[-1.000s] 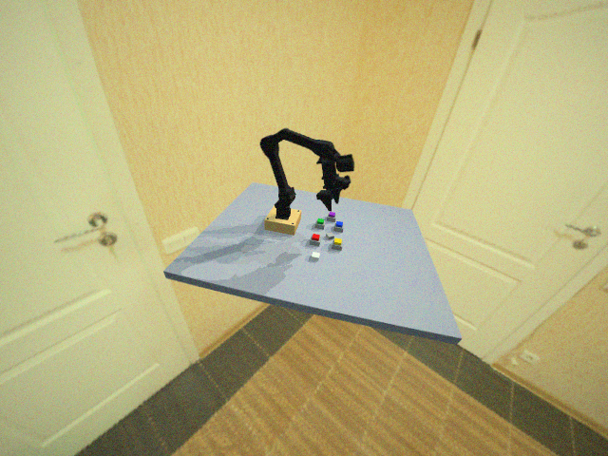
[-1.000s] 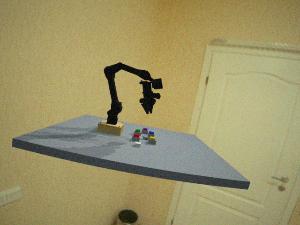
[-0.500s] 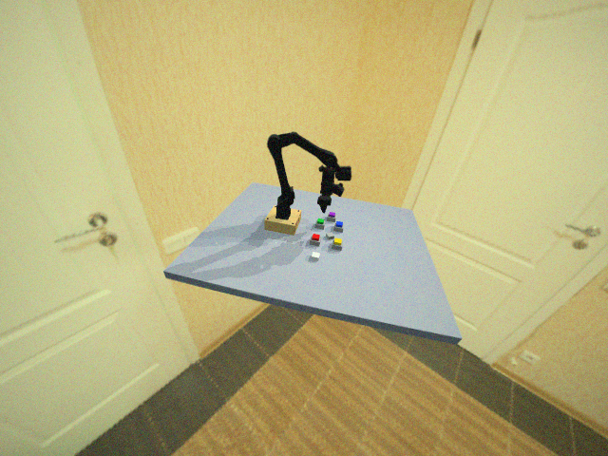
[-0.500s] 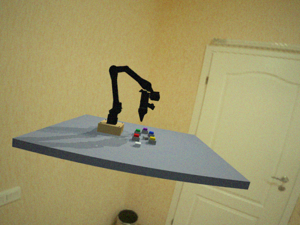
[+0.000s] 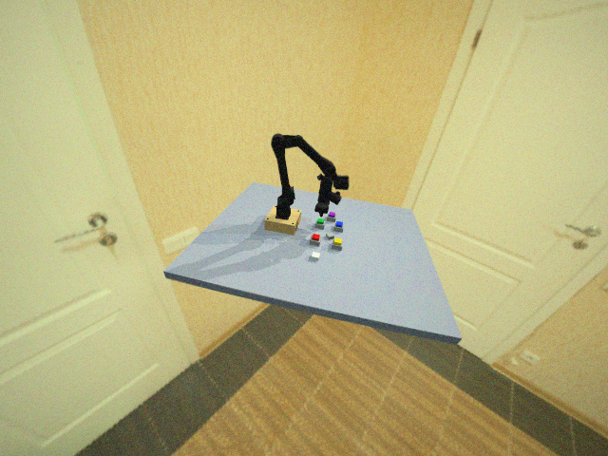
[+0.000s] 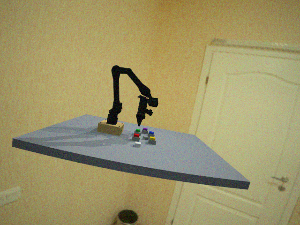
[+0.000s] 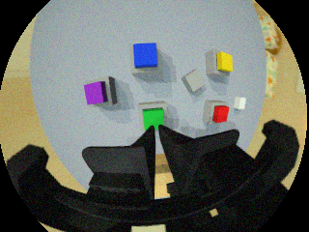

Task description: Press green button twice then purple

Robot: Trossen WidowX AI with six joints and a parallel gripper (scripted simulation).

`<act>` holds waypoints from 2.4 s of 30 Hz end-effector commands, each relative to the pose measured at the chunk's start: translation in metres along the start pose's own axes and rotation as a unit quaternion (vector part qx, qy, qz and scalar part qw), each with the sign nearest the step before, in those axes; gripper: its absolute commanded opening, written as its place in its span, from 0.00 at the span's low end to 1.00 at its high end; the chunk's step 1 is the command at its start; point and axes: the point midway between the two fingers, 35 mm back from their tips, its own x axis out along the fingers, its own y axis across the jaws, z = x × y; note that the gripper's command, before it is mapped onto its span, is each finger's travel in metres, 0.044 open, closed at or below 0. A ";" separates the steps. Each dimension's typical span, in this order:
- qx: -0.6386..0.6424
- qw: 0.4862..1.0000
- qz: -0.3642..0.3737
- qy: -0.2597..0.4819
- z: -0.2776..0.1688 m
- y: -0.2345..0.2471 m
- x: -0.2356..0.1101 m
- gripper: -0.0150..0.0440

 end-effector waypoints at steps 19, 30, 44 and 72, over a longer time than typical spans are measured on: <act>0.003 1.000 0.001 0.000 0.001 0.001 0.025 0.29; 0.003 1.000 0.001 0.000 0.000 0.001 0.036 0.29; 0.000 1.000 0.001 -0.002 0.001 0.000 0.032 0.29; 0.003 1.000 0.001 0.000 0.000 0.001 0.032 0.29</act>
